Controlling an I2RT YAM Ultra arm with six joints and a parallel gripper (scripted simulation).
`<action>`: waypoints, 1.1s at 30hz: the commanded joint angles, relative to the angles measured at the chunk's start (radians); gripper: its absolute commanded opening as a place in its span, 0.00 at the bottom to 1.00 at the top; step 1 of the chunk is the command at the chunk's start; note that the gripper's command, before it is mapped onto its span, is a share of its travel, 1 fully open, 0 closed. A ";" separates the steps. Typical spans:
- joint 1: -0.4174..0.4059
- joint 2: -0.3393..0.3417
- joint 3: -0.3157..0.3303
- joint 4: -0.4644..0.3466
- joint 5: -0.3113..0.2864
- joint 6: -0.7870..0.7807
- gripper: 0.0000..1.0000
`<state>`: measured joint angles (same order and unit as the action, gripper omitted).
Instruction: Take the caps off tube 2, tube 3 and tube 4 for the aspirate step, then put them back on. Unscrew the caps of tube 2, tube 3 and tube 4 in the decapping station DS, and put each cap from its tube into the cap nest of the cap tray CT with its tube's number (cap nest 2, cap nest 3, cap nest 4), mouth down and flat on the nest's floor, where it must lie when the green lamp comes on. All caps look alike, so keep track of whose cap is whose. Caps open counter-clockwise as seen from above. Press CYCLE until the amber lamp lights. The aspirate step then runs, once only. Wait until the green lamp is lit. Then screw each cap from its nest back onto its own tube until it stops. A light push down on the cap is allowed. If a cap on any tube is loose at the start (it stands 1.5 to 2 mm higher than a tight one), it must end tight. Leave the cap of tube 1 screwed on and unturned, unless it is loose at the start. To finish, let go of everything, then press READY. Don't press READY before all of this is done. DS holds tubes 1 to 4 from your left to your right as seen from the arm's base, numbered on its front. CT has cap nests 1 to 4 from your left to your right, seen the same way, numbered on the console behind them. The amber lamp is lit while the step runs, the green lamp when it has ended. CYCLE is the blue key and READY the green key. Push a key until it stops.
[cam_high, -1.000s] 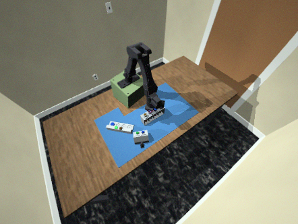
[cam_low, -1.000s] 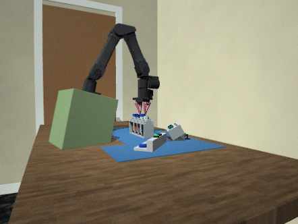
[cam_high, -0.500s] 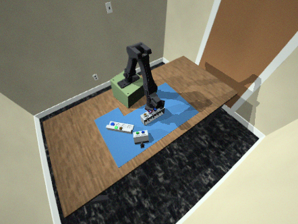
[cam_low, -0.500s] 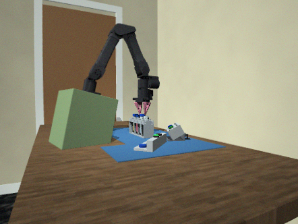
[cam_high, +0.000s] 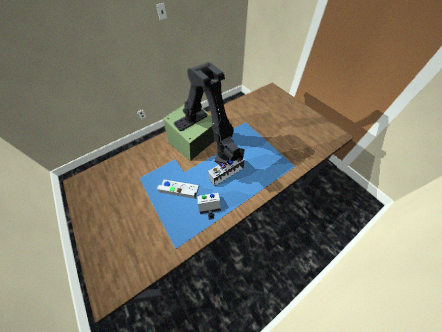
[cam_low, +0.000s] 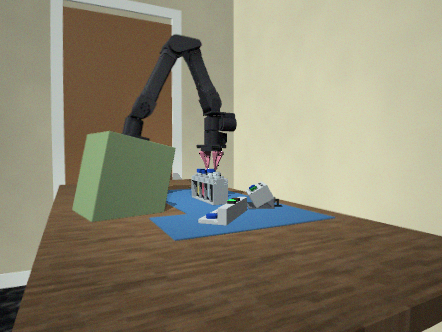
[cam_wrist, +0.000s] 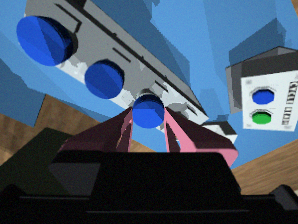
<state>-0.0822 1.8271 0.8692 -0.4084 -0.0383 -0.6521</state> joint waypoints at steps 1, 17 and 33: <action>0.001 -0.005 -0.003 0.012 -0.003 0.001 0.00; 0.000 -0.031 0.000 -0.017 -0.003 0.000 0.00; -0.001 -0.028 0.000 -0.014 -0.003 0.000 0.00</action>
<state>-0.0822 1.8053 0.8654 -0.4252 -0.0383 -0.6518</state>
